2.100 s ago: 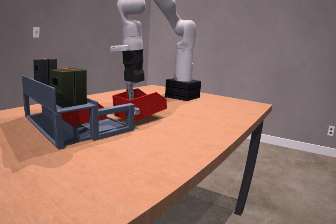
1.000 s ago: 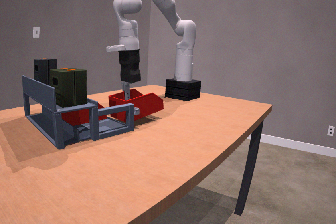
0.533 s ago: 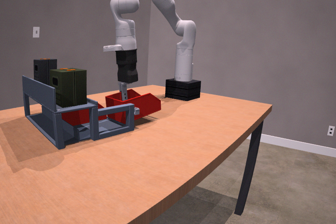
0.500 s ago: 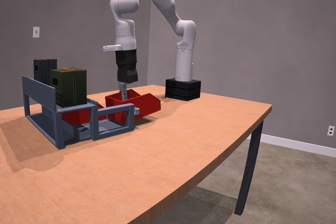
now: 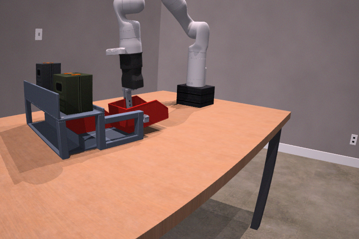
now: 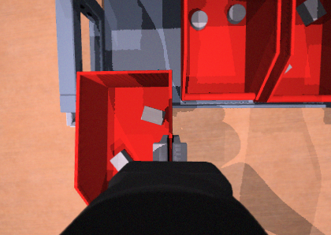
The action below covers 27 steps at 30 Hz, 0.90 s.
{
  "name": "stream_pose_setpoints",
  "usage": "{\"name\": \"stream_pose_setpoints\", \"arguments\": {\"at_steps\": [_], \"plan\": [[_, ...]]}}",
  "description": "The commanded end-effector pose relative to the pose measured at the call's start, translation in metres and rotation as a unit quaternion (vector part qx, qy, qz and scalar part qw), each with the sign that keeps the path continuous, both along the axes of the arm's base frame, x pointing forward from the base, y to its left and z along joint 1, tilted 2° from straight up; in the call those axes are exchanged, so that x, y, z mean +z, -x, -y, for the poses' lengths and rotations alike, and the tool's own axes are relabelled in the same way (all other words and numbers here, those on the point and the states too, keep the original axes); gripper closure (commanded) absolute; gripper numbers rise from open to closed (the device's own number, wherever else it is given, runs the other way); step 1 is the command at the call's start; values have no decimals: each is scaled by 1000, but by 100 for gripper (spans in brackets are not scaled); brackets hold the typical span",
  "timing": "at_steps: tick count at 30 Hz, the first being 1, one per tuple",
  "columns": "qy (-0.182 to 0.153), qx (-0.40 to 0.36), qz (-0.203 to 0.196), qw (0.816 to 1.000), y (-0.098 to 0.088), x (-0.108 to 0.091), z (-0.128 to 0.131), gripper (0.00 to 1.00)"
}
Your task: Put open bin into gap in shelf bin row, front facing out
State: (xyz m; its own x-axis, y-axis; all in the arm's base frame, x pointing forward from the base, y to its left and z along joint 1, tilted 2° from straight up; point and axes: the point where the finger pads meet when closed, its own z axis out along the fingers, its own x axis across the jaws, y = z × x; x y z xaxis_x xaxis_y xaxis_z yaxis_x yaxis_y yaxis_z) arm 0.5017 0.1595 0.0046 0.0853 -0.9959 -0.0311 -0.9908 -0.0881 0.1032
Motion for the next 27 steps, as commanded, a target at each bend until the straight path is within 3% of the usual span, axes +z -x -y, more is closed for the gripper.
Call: {"name": "stream_pose_setpoints", "arguments": {"at_steps": [1,27], "plan": [[-1,-1,1,1000,-4,1,-1,100],[-1,-1,1,1000,-30,1,-3,100]]}}
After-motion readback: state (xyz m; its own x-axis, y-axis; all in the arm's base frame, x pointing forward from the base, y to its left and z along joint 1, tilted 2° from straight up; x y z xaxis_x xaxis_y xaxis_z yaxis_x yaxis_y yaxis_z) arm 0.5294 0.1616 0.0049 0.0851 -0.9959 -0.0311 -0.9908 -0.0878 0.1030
